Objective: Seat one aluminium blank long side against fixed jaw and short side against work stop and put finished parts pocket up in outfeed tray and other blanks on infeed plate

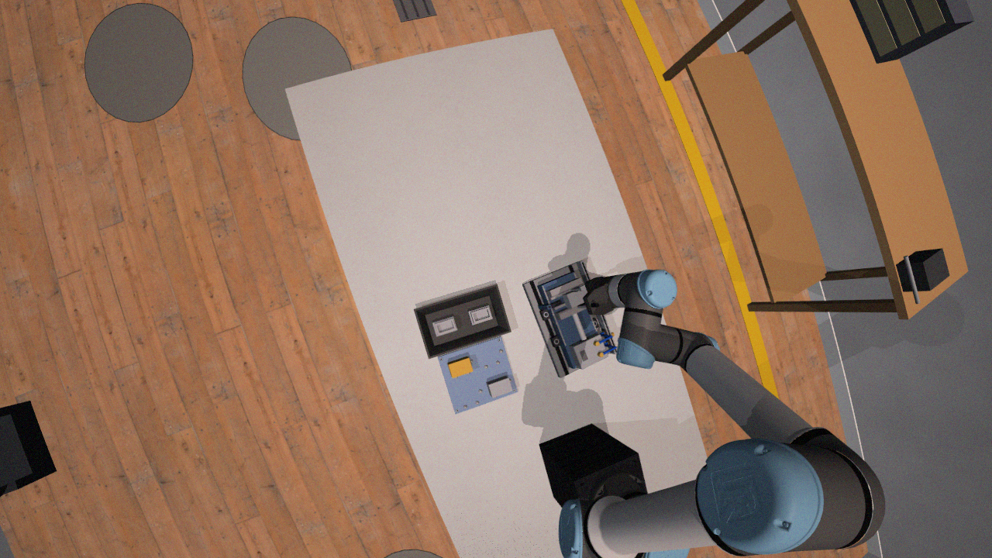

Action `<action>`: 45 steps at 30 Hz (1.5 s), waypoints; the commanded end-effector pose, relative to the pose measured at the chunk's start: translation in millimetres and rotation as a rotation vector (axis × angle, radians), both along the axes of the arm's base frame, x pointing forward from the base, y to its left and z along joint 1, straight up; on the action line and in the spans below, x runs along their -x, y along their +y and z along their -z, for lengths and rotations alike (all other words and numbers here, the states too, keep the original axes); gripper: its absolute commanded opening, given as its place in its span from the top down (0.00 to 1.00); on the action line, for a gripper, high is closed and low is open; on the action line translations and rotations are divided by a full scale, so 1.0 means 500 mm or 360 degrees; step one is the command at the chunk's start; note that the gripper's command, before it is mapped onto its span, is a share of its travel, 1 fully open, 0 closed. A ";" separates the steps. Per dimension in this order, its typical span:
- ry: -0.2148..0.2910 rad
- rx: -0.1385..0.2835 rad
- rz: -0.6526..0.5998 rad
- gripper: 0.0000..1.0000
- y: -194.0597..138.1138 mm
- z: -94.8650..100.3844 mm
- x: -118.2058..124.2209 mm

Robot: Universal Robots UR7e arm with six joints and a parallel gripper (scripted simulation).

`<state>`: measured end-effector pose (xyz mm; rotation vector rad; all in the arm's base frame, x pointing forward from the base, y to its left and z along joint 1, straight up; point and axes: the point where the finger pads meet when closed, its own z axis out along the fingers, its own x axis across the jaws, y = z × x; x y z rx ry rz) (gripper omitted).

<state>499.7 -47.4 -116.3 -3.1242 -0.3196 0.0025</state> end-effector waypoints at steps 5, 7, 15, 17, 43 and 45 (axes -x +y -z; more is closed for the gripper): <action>-0.0006 0.0001 0.0001 1.00 -0.003 0.000 -0.004; -0.0006 0.0001 0.0002 1.00 -0.003 0.000 -0.004; -0.0005 0.0001 0.0002 1.00 -0.003 0.004 -0.004; -0.0006 0.0001 0.0002 1.00 -0.003 0.004 -0.004; -0.0006 0.0001 0.0002 1.00 -0.004 0.020 -0.005; -0.0006 0.0001 0.0002 1.00 -0.004 0.021 -0.005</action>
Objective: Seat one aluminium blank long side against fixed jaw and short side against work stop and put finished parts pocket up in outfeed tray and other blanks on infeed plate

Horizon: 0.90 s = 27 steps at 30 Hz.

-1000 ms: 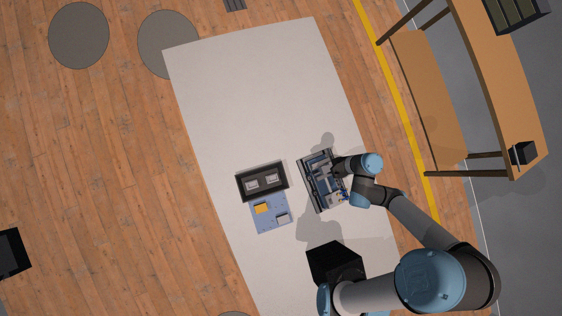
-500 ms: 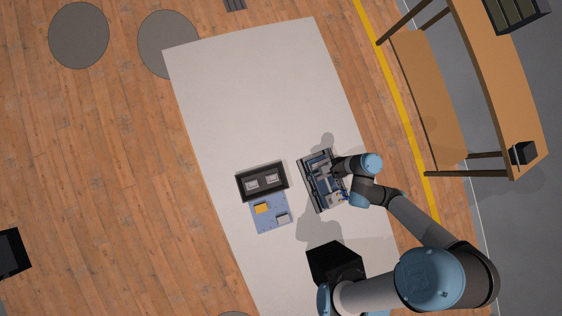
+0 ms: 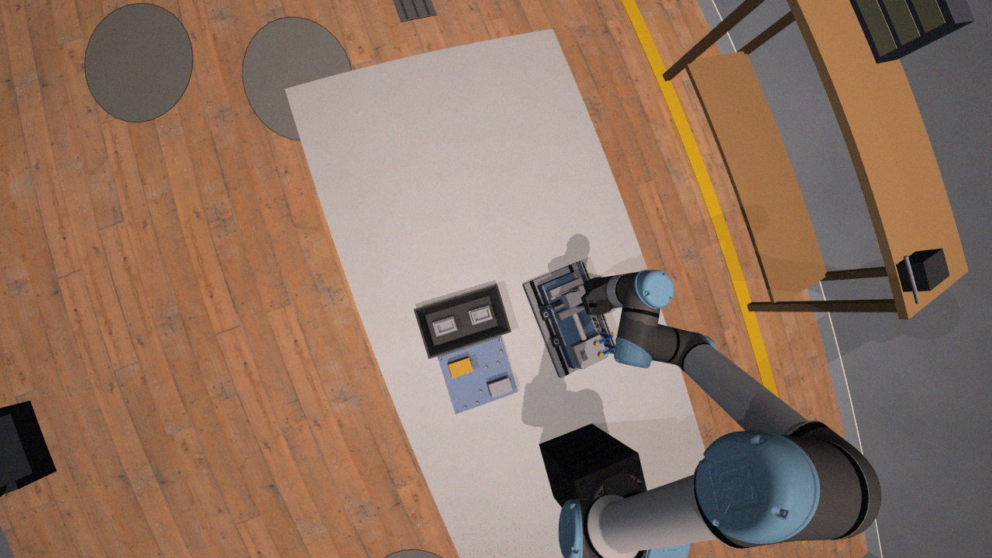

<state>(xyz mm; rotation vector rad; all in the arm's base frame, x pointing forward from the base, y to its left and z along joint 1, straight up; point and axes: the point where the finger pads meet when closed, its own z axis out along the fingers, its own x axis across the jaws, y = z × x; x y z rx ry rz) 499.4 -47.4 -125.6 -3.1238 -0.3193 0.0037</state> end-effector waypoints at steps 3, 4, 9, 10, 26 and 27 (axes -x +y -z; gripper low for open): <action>-0.0008 0.0002 0.0002 1.00 -0.004 0.005 -0.005; -0.0008 0.0002 0.0002 1.00 -0.004 0.006 -0.005; -0.0008 0.0002 0.0002 1.00 -0.004 0.009 -0.005; -0.0008 0.0002 0.0002 1.00 -0.004 0.009 -0.005; -0.0007 0.0001 0.0002 1.00 -0.004 0.017 -0.005; -0.0007 0.0001 0.0002 1.00 -0.004 0.017 -0.005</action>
